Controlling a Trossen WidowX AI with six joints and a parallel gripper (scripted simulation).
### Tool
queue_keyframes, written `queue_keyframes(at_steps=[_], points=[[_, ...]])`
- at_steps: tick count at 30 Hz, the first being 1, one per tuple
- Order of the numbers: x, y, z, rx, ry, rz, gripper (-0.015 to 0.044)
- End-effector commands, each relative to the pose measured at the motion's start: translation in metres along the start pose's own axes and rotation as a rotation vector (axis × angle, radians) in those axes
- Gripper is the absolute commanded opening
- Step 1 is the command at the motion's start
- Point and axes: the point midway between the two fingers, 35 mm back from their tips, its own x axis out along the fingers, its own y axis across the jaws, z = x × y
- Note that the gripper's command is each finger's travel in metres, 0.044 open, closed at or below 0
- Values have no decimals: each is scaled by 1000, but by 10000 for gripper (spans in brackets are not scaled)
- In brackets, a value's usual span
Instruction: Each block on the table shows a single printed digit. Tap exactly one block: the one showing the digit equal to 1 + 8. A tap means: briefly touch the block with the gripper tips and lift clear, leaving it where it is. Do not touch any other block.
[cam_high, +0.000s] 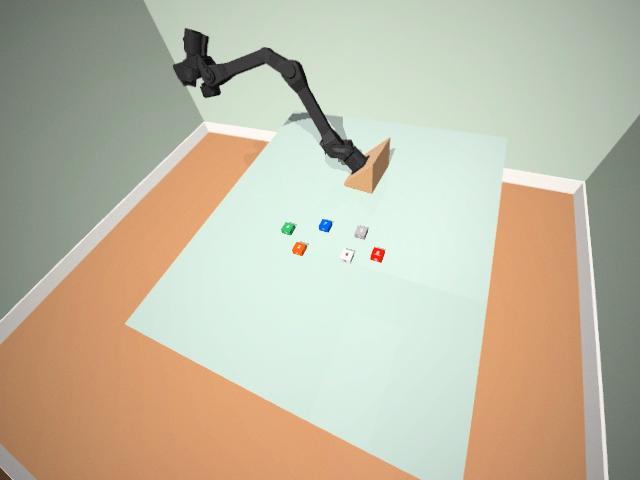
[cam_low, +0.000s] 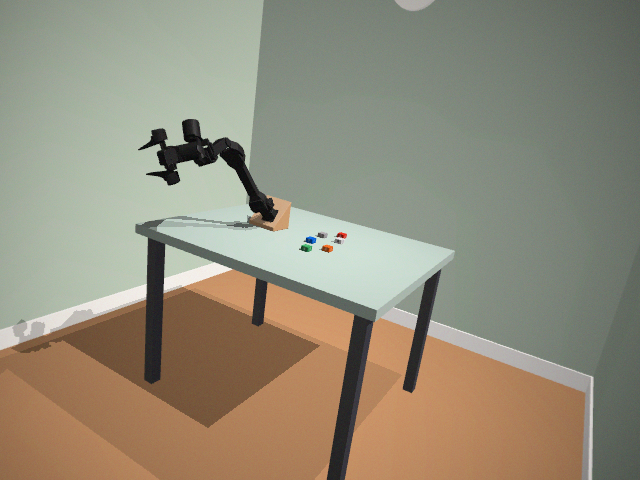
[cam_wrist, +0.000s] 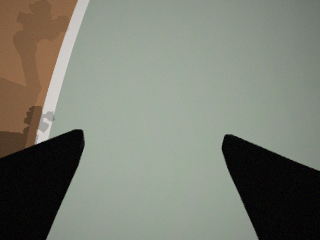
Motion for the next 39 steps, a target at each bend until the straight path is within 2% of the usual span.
queue_keyframes(at_steps=[1,7,11,20,29,39], points=[[-1,2,2,1,-13,2,400],[-45,72,64,-22,-277,141,400],[-79,115,88,-44,-394,242,400],[-194,219,111,-124,-649,546,400],[-316,295,71,-263,-796,861,400],[-425,341,-37,-522,-813,1142,400]])
